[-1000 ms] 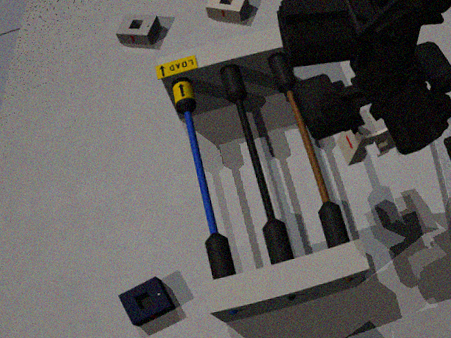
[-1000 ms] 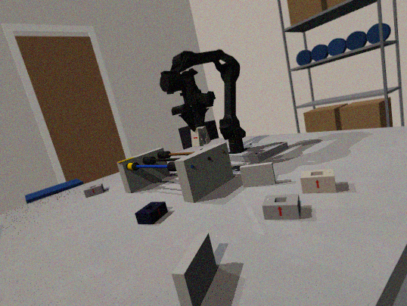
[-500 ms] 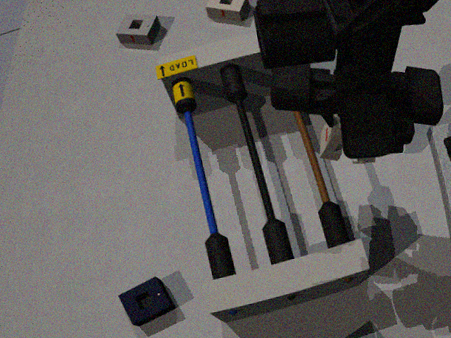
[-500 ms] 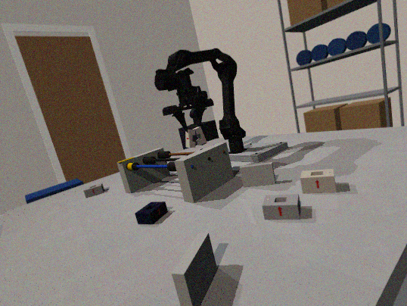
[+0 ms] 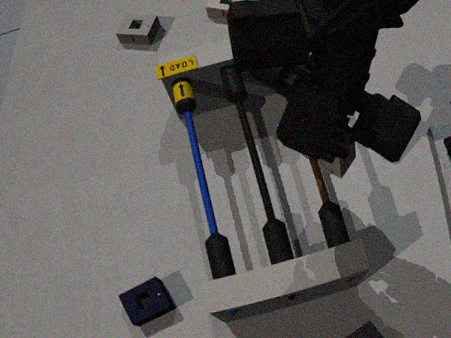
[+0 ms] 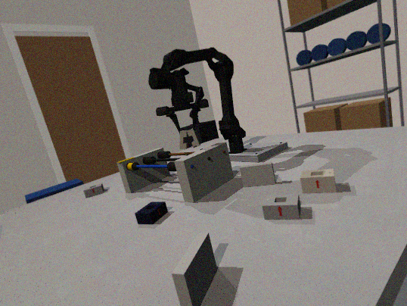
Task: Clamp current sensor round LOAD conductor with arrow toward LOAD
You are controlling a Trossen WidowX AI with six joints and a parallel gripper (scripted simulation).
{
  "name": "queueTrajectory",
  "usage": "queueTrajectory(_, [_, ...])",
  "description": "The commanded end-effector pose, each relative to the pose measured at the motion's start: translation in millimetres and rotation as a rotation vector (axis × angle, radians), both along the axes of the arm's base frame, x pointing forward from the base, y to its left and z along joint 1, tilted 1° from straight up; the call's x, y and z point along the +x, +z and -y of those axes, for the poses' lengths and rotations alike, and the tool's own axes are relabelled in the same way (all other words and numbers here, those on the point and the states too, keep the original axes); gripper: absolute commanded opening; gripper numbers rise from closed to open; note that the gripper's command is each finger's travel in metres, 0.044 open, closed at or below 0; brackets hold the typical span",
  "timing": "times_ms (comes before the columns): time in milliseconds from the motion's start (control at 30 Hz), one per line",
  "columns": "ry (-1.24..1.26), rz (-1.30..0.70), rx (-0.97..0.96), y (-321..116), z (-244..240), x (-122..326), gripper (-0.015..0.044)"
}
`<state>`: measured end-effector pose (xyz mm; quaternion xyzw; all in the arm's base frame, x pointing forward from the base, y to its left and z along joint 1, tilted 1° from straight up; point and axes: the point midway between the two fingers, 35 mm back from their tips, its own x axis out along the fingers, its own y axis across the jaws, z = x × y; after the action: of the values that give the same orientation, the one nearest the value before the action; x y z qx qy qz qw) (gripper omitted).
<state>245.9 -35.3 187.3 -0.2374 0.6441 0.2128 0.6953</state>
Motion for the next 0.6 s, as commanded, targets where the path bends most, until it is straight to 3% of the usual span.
queueTrajectory(0, [-0.140, 0.024, 0.009, 3, 1, 10, 0.0000])
queueTrajectory(567, [-0.715, 0.078, 0.077, 4, 2, 44, 0.0000])
